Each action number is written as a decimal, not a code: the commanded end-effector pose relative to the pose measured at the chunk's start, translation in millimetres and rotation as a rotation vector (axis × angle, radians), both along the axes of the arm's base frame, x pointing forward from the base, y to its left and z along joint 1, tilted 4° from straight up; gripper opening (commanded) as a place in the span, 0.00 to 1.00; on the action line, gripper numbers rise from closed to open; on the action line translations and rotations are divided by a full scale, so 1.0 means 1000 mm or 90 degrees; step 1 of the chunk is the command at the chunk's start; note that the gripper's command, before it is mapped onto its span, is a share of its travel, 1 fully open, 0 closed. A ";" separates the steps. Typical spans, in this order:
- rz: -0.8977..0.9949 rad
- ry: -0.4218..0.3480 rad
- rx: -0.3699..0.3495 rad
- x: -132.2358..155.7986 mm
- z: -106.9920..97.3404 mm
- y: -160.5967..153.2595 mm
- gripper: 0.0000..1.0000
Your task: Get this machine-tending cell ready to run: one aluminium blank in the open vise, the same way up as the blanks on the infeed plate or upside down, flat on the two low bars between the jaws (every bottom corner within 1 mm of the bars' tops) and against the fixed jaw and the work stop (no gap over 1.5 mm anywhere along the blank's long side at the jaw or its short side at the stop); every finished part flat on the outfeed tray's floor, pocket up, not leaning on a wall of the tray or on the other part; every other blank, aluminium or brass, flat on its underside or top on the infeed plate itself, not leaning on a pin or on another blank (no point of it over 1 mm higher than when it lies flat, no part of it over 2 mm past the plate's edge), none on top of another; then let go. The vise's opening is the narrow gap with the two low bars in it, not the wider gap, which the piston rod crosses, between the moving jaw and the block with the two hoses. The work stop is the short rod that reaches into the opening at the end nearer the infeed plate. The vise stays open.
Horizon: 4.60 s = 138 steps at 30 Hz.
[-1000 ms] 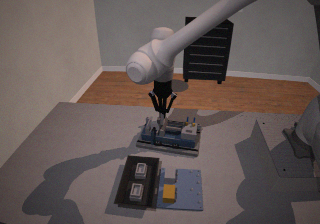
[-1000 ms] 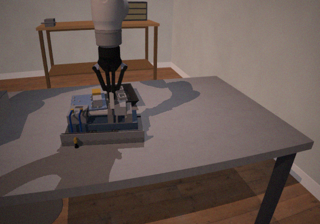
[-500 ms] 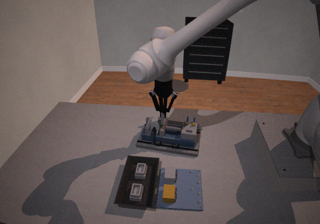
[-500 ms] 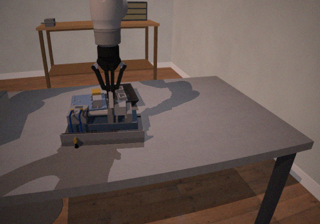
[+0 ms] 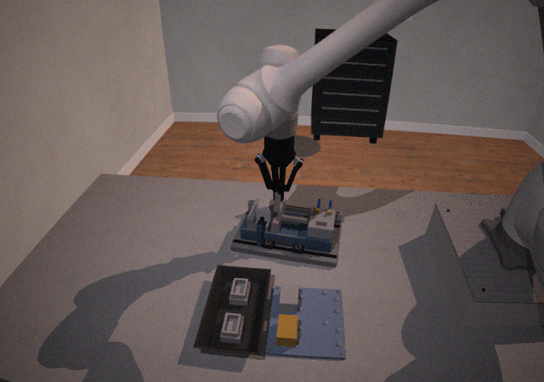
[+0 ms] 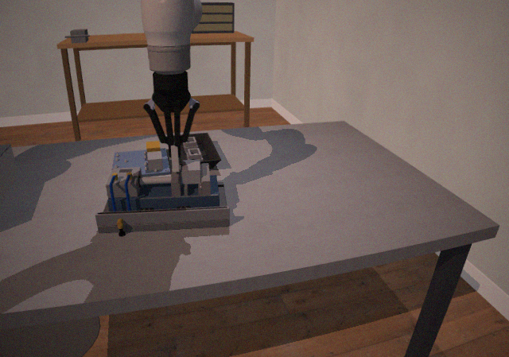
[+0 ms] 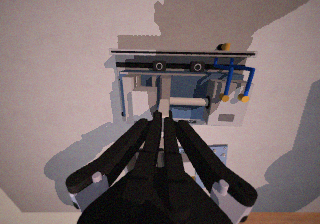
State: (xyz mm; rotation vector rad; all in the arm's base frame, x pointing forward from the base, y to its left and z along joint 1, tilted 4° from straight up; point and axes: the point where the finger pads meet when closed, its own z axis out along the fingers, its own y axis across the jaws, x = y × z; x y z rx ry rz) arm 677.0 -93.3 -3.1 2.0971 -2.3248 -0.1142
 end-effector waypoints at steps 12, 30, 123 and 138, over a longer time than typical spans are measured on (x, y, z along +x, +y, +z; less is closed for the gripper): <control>0.001 -0.001 0.001 -0.002 0.013 0.001 0.00; 0.001 -0.001 0.001 0.001 0.061 -0.002 0.00; 0.001 -0.001 0.001 0.002 0.076 -0.002 0.00; 0.001 -0.001 0.001 0.002 0.076 -0.002 0.00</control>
